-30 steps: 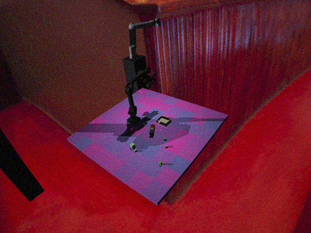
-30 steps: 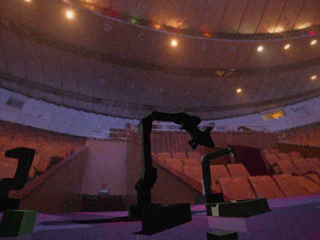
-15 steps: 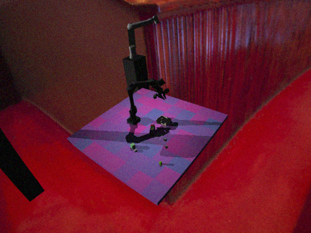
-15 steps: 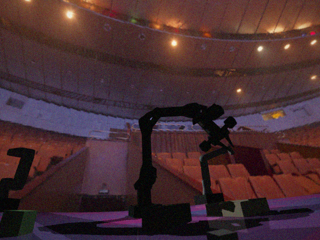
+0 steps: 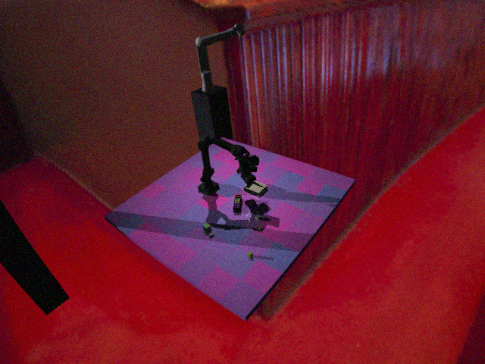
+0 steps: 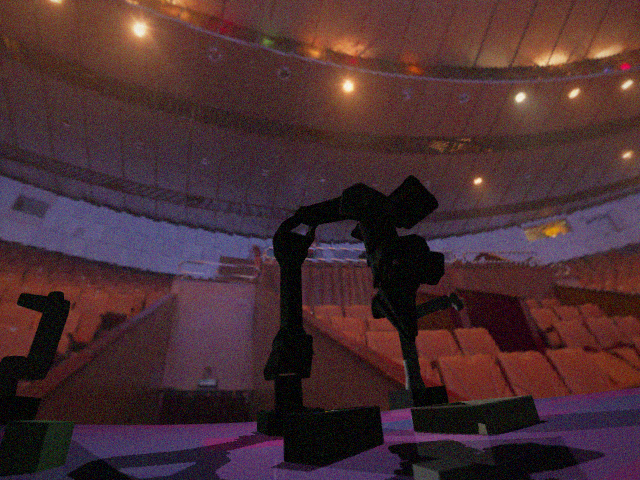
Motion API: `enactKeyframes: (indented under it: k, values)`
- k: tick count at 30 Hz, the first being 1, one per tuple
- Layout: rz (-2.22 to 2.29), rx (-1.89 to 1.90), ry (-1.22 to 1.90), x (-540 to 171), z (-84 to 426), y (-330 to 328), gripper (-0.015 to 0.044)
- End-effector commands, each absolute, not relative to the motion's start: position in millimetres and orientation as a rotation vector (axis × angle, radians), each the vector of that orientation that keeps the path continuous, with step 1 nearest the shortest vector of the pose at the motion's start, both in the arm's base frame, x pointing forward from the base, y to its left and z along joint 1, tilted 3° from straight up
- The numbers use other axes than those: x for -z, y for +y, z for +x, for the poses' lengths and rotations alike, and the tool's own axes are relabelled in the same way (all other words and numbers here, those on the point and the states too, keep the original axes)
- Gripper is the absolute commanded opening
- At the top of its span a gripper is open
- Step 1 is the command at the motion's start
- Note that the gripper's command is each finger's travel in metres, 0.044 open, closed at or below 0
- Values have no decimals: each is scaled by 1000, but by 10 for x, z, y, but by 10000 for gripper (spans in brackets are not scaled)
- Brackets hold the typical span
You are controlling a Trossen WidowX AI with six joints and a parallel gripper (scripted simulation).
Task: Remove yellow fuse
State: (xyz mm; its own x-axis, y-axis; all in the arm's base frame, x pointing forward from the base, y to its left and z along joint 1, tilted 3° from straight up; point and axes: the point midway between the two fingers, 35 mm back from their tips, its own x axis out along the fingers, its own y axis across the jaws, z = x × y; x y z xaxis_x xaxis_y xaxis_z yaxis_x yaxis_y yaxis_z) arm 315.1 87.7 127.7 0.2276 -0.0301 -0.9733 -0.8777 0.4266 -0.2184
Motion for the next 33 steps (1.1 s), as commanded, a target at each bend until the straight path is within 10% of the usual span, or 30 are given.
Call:
enactKeyframes:
  k: [1, 33]
  values:
    - [-742, -579, 1356, -1070, 3098, 324, 74]
    - [-524, -425, 1466, -728, 3027, -234, 74]
